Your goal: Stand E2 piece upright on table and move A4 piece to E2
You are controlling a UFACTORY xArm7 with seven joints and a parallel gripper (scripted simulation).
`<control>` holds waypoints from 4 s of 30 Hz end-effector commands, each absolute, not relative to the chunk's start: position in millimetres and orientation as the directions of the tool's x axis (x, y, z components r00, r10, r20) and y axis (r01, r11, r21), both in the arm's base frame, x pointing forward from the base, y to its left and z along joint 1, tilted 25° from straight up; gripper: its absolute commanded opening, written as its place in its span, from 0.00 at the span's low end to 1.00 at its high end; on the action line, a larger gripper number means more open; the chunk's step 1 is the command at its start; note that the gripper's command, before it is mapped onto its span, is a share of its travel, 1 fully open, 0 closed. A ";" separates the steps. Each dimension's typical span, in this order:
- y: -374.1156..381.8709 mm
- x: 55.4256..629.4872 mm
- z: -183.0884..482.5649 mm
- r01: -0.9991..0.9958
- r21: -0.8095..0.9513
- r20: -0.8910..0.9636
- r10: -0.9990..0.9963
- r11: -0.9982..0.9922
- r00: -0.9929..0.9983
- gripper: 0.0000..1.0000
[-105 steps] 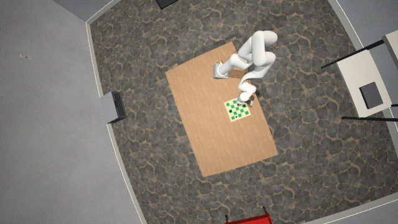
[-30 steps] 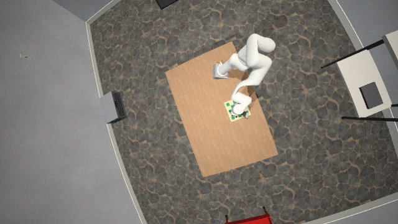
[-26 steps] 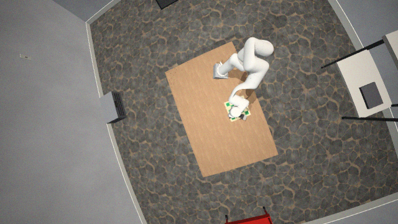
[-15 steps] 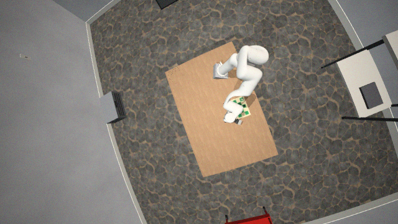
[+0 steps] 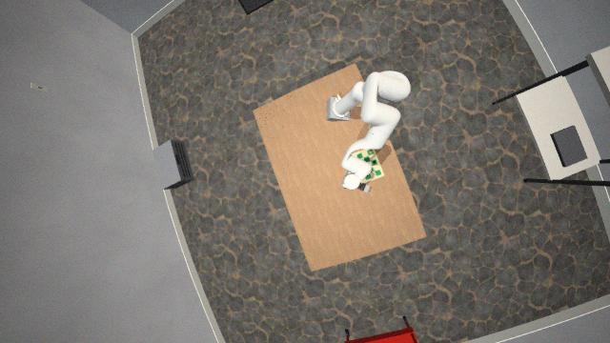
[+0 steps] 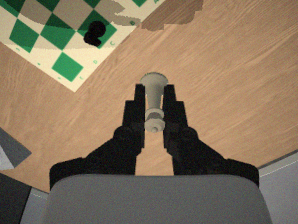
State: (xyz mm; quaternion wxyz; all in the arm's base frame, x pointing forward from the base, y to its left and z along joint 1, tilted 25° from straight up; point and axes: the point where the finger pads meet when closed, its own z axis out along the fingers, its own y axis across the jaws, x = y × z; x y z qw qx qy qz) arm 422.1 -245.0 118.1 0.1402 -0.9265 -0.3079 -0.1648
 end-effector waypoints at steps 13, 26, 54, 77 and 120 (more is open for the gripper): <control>-225.7 435.7 66.0 0.616 -0.155 0.392 0.524 -0.773 0.756 0.00; -214.1 443.0 36.3 0.616 -0.155 0.392 0.524 -0.773 0.756 0.00; -213.6 443.3 35.3 0.616 -0.155 0.392 0.524 -0.773 0.756 0.00; -214.1 443.3 35.1 0.616 -0.155 0.392 0.524 -0.773 0.756 0.00; -213.3 443.9 32.6 0.616 -0.155 0.392 0.524 -0.773 0.756 0.00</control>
